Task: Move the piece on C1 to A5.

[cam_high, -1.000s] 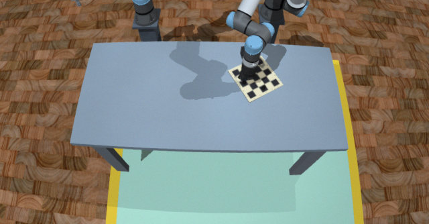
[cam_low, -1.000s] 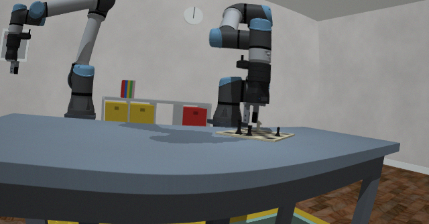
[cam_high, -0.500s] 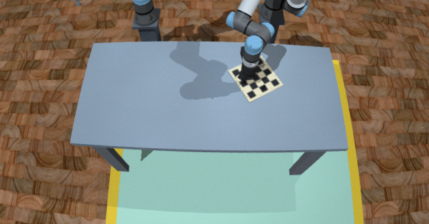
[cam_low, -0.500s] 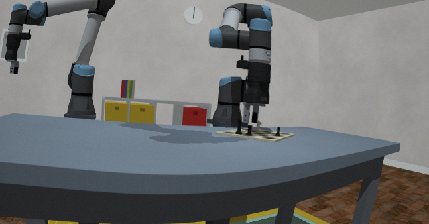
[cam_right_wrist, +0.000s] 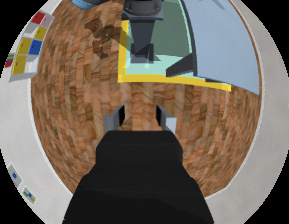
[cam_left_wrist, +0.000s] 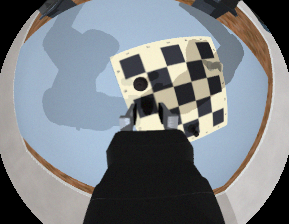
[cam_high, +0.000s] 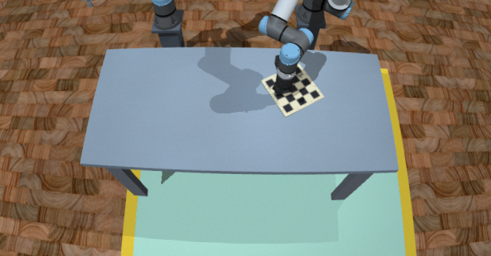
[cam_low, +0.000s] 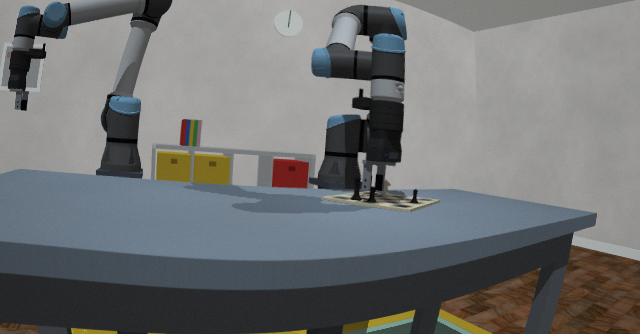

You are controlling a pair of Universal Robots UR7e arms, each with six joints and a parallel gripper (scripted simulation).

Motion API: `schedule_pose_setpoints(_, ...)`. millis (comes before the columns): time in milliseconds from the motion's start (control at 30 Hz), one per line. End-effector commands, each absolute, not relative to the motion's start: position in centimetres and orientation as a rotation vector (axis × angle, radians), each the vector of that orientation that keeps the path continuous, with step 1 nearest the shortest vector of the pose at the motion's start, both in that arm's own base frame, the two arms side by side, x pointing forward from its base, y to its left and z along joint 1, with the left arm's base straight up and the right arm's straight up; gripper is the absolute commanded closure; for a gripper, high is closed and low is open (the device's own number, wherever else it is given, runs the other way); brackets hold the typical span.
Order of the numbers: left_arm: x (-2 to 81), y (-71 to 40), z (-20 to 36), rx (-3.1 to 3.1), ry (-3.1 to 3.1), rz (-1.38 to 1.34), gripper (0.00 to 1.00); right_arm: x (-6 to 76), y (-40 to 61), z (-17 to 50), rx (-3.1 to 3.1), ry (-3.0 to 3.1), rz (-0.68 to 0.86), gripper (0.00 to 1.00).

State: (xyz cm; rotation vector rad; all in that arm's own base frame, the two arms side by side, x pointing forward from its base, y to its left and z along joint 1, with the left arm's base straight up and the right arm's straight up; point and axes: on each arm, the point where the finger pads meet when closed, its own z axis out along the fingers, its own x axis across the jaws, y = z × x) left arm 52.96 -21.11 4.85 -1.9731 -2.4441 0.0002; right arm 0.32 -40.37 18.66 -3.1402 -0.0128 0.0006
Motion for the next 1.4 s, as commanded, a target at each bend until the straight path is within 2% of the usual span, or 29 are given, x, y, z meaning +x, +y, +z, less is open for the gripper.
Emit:
schedule_pose_setpoints(0, 53.0, -21.1, 4.4, -1.974, -2.446, 0.000, 0.27, 0.3, -40.4, 18.7, -3.142, -0.013, 0.000, 0.00)
schedule_pose_setpoints(1367, 53.0, -21.1, 3.4, -1.974, -2.446, 0.000, 0.27, 0.3, -40.4, 18.7, -3.142, -0.013, 0.000, 0.00)
